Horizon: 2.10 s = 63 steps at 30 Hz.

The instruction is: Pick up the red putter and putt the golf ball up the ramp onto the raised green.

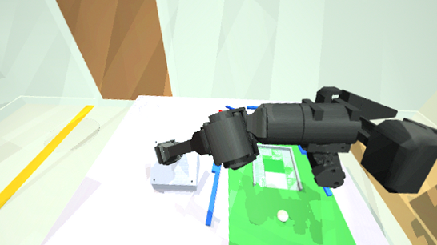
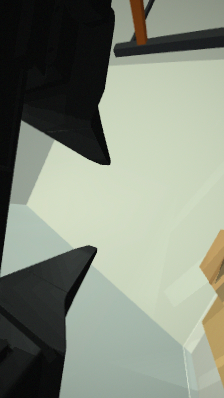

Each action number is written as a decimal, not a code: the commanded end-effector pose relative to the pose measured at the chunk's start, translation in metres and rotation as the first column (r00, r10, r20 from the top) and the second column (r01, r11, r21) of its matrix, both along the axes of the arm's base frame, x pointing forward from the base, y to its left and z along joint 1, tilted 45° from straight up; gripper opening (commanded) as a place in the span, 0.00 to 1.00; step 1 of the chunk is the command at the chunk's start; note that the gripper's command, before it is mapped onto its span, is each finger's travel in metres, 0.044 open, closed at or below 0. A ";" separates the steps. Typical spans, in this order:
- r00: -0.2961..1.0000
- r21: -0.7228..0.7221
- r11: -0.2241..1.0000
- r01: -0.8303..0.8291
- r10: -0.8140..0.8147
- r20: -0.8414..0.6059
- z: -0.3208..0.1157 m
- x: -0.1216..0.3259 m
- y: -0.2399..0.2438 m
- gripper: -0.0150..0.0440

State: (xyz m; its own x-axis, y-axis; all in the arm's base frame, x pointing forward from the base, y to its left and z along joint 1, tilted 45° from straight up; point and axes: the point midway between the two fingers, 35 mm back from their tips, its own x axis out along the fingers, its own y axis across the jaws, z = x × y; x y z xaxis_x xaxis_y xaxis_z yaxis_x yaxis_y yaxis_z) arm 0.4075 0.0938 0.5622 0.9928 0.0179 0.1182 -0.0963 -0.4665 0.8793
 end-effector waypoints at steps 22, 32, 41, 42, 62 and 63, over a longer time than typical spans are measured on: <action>0.704 0.194 0.802 -0.565 0.345 0.621 0.156 -0.224 0.041 1.00; 0.445 0.206 0.568 -0.797 0.320 0.836 0.195 -0.330 -0.023 1.00; 0.297 0.199 0.382 -0.902 0.218 0.930 0.204 -0.377 -0.092 1.00; 0.287 0.200 0.360 -0.911 0.207 0.935 0.204 -0.380 -0.100 1.00; 0.194 0.168 -0.149 -0.974 -0.175 0.965 0.163 -0.360 -0.284 1.00; 0.196 0.164 -0.177 -0.970 -0.180 0.964 0.160 -0.355 -0.288 1.00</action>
State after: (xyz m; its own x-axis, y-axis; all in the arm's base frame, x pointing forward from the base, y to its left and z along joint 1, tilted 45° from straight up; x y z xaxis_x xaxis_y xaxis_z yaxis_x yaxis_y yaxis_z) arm 0.0353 -0.1652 0.7369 0.1771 -0.2341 0.9560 0.4845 -0.8248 -0.2917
